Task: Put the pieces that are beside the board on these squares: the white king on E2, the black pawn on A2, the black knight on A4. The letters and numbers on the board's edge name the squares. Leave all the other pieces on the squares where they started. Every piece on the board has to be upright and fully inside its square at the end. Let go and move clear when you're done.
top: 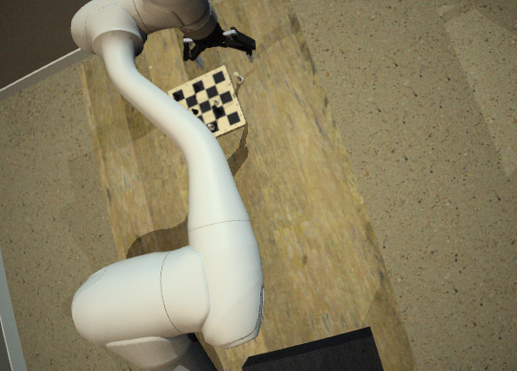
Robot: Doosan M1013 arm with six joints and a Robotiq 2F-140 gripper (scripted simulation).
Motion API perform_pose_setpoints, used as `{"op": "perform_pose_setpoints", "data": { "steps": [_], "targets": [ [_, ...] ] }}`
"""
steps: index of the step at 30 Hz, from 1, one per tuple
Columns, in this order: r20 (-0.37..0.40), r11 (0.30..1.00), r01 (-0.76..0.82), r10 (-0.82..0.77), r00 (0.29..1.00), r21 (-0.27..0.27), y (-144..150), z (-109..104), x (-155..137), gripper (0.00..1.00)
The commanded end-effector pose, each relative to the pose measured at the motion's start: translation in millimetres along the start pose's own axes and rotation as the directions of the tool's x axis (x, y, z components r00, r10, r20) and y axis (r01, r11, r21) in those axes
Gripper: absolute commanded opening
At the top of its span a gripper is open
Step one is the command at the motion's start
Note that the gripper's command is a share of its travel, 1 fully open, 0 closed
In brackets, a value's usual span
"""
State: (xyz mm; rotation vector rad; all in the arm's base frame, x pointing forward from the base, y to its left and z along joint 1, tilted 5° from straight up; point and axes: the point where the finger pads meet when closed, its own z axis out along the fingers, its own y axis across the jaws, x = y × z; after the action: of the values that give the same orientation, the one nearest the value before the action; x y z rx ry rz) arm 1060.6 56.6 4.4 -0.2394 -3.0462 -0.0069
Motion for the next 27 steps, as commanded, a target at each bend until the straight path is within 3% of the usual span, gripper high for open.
{"op": "perform_pose_setpoints", "data": {
  "steps": [1, 7, 8, 10, 11, 27],
  "targets": [
    [0.004, 0.961, -0.275, 0.275, 0.961, 0.005, 0.0, 3.3, -0.1, 1.0],
    [0.008, 0.827, -0.563, 0.563, 0.827, 0.005, -0.1, 4.4, -0.1, 1.0],
    [0.009, 0.796, -0.606, 0.606, 0.796, 0.006, -0.1, 4.4, -0.1, 0.25],
    [0.009, 0.796, -0.606, 0.606, 0.796, 0.006, -0.1, 4.4, -0.1, 0.25],
    [0.013, 0.729, -0.684, 0.684, 0.729, 0.009, -0.1, 4.4, -0.1, 0.25],
    [0.013, 0.729, -0.684, 0.684, 0.729, 0.009, -0.1, 4.4, -0.1, 0.25]
  ]
}}
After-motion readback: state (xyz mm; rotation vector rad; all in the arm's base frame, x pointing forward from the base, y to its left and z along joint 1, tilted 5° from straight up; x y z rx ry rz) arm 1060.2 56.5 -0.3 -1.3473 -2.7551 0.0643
